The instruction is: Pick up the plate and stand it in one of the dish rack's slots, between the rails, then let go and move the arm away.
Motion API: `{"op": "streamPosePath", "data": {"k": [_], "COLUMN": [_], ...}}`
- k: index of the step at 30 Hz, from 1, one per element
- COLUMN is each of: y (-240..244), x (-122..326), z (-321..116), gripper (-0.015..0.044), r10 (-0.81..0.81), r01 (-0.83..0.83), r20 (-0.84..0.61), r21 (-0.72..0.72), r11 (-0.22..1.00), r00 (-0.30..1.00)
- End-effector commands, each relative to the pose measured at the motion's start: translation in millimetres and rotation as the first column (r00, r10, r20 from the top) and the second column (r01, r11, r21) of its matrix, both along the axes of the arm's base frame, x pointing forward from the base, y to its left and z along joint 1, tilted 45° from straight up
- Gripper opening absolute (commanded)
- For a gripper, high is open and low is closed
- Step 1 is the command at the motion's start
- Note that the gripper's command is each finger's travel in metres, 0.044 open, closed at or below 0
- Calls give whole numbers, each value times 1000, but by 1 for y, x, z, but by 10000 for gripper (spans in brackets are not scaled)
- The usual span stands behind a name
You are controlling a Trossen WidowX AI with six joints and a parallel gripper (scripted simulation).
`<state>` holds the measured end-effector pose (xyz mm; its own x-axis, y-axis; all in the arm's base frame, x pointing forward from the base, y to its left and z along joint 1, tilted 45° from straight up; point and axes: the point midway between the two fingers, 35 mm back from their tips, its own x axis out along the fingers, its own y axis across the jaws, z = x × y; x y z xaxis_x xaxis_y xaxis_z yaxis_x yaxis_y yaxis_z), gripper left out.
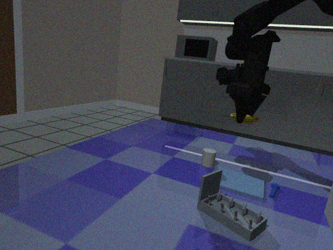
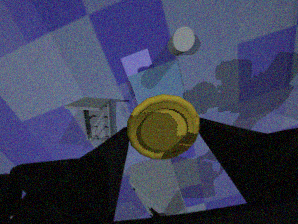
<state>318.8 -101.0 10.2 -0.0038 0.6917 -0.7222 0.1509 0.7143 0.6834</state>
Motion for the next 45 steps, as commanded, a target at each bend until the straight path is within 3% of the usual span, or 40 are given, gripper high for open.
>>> {"op": "streamPosePath", "data": {"k": [1,10,19,32,45], "y": [13,40,67,101,135], "x": [-4,-18,-38,-75,-113], "z": [17,50,79,110,130], "gripper": [0,0,0,0,0], "r10": [-91,-308,-495,-676,-718], "r01": [91,307,492,669,713], "r20": [-93,-300,-478,-637,-694], "r21": [-4,-52,-141,-321,-534], "r11": [996,950,859,670,455], "r00": [992,903,726,370,-62]}}
